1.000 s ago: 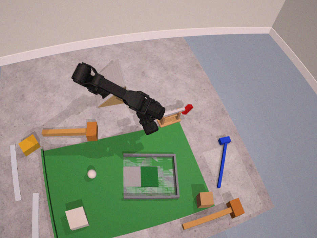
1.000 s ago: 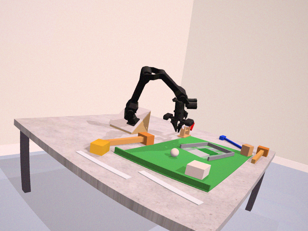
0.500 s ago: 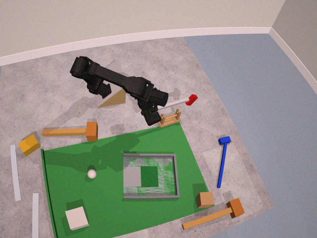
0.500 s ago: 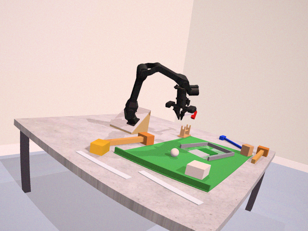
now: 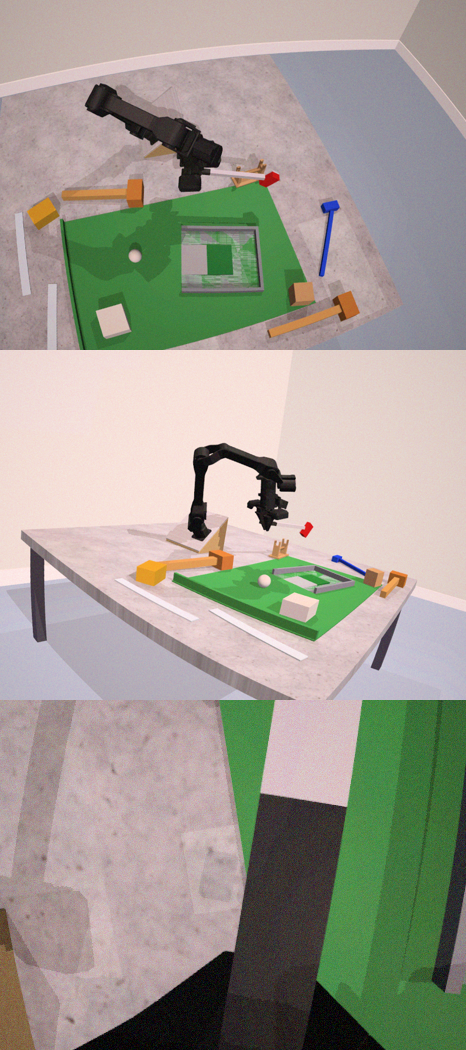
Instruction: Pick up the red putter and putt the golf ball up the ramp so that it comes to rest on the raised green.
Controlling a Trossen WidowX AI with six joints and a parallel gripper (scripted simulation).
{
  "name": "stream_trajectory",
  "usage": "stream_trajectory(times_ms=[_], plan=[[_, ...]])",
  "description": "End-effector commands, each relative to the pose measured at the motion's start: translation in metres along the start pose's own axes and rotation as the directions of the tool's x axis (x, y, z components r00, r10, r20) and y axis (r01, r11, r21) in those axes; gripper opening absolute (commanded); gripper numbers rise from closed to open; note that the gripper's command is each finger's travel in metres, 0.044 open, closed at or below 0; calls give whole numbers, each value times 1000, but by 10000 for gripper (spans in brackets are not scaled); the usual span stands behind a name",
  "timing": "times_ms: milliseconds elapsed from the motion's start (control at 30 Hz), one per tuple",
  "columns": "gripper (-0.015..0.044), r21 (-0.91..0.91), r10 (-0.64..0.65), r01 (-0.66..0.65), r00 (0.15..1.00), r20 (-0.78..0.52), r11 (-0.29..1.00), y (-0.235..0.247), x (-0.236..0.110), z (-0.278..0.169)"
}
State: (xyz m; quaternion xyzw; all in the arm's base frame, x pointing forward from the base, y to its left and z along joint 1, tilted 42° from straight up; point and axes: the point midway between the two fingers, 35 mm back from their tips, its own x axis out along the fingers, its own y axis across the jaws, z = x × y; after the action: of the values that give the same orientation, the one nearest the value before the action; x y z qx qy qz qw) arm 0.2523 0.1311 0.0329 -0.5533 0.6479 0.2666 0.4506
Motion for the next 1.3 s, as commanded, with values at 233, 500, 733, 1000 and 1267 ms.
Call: stream_trajectory(times_ms=[233,500,733,1000,1267], plan=[[0,393,-42,54,998,-39,918,-22,-24,-70],[0,632,-66,100,995,-77,769,-27,-37,-122],[0,797,-82,142,990,-116,587,-25,-47,-167],[0,923,-94,189,982,-167,335,-15,-56,-217],[0,954,-97,207,977,-191,215,-8,-59,-238]])
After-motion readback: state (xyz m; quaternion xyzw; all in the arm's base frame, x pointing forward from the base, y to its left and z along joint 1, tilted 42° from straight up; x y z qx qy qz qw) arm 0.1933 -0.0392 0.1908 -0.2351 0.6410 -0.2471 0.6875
